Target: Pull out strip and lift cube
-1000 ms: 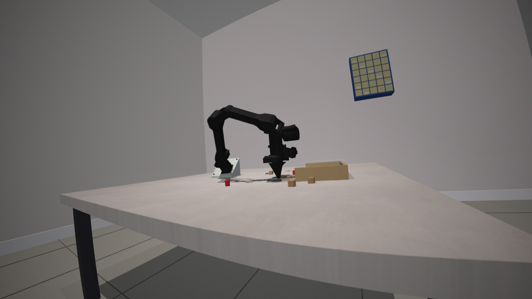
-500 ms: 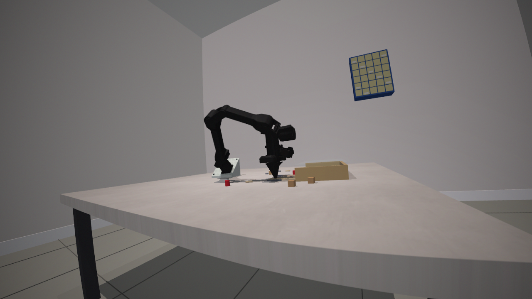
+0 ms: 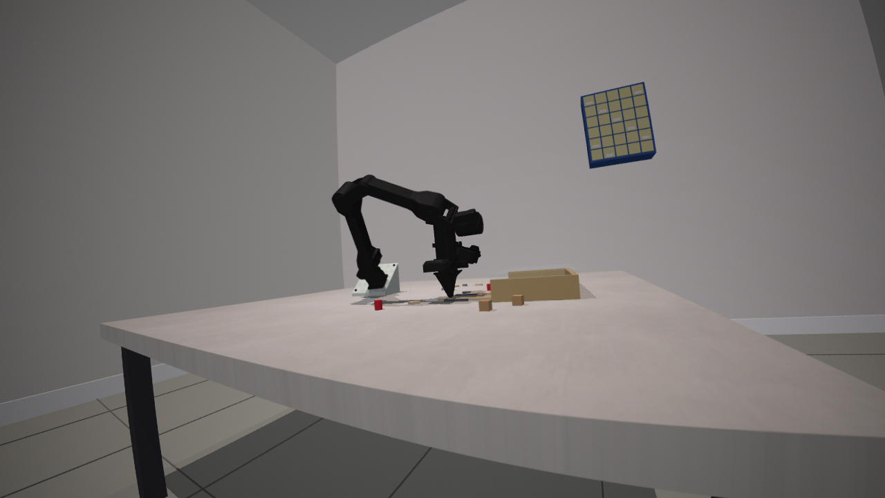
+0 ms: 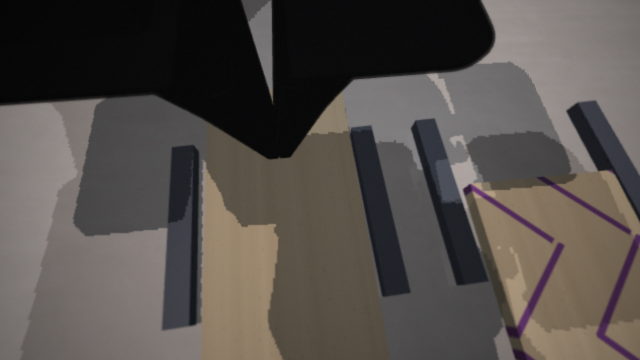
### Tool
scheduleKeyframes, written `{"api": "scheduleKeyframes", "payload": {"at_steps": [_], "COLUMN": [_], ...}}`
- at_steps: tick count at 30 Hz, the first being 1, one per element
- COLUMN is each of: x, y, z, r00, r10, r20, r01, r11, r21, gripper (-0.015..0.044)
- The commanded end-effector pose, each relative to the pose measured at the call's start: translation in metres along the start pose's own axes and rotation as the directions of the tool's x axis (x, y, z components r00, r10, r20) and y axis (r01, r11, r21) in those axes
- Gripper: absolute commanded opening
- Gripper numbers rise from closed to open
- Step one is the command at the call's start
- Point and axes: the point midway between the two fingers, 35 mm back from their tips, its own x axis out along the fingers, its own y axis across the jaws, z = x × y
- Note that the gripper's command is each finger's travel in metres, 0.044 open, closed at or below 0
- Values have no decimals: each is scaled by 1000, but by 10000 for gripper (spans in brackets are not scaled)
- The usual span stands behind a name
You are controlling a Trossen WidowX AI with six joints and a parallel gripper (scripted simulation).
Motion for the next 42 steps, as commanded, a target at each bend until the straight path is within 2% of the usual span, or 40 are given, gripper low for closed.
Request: {"api": "scheduleKeyframes", "payload": {"at_steps": [1,42], "x": [5,5], "y": [0,-1], "z": [-11,-73], "r00": [1000,1000], "r10": [2,1], "r20": [-22,-25], "r01": [-2,-2], "r11": [1000,1000], "r21": [-6,-9], "gripper": [0,0]}}
